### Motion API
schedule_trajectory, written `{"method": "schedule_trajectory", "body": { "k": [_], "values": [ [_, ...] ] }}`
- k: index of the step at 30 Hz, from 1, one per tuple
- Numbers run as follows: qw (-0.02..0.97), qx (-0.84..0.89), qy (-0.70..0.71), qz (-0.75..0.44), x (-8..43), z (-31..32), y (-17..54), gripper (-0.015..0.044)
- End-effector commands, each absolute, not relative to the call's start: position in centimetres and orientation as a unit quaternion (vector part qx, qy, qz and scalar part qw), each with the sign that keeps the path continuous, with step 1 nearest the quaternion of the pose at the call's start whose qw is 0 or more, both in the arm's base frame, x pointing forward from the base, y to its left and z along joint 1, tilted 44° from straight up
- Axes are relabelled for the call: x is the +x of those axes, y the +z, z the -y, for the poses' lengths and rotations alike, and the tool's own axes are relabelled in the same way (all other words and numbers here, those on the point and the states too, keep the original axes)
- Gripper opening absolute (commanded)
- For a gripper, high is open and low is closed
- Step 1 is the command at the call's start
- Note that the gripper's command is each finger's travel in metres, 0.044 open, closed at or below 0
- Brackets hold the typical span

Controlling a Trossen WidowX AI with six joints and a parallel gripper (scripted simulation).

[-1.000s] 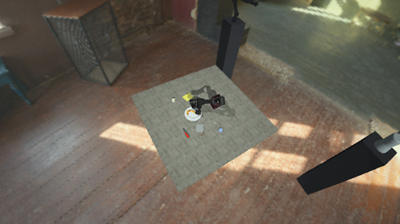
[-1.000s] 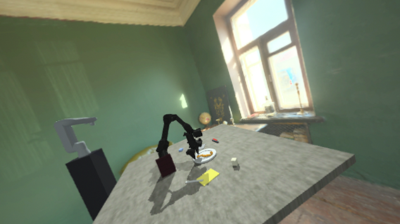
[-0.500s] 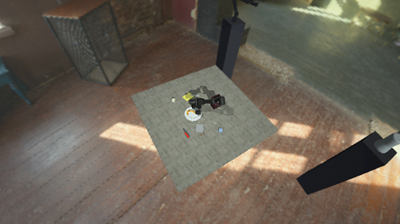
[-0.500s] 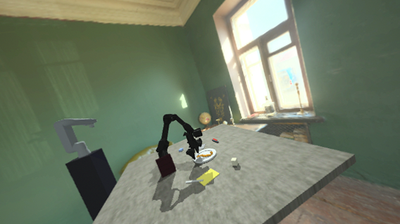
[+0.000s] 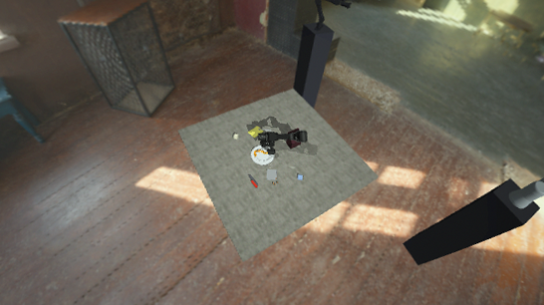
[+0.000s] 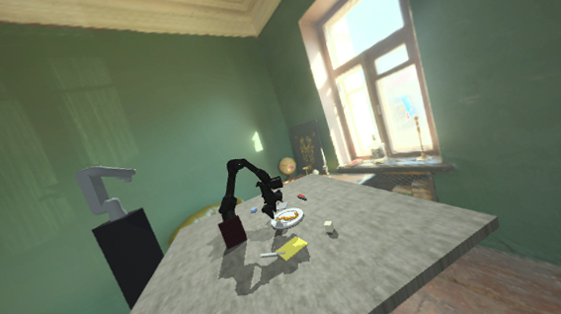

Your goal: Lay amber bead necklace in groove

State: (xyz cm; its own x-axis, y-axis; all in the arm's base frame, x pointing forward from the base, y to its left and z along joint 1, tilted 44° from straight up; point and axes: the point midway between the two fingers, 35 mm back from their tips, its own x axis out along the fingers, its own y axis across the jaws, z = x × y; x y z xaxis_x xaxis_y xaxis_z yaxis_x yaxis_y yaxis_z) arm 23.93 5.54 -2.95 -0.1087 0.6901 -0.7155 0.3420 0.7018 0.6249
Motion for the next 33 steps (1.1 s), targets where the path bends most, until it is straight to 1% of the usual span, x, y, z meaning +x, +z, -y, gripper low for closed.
{"method": "schedule_trajectory", "body": {
  "k": [1, 4, 5, 33],
  "values": [
    [0.581, 0.335, 0.174, -0.722, 24.3, -5.0, -2.1, 0.0204],
    [0.581, 0.335, 0.174, -0.722, 24.2, -5.1, -2.2, 0.0125],
    [0.581, 0.335, 0.174, -0.722, 24.2, -5.2, -2.4, 0.012],
    [0.58, 0.335, 0.175, -0.721, 23.8, -7.7, -5.0, 0.012]
  ]
}}
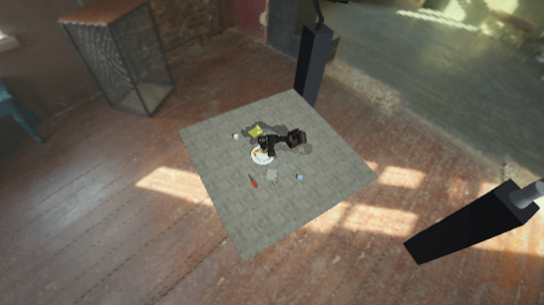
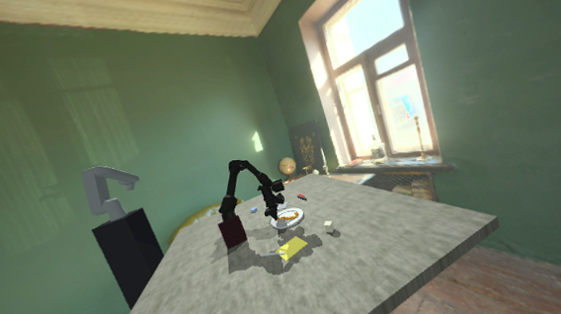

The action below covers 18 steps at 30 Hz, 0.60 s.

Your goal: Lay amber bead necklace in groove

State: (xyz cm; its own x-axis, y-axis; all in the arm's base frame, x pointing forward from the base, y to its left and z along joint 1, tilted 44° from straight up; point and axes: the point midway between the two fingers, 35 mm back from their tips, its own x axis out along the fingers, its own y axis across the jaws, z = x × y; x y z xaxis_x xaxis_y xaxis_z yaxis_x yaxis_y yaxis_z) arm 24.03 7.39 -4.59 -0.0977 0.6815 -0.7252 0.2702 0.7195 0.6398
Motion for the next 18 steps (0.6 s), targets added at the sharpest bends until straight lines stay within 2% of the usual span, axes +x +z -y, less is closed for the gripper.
{"method": "schedule_trajectory", "body": {
  "k": [1, 3, 8, 18],
  "values": [
    [0.58, 0.335, 0.175, -0.722, 23.82, -7.74, -4.98, 0.012],
    [0.58, 0.335, 0.175, -0.722, 23.82, -7.74, -4.98, 0.012],
    [0.583, 0.331, 0.176, -0.721, 23.93, -7.58, -4.79, 0.0],
    [0.583, 0.331, 0.176, -0.721, 23.93, -7.58, -4.79, 0.0]
  ]
}}
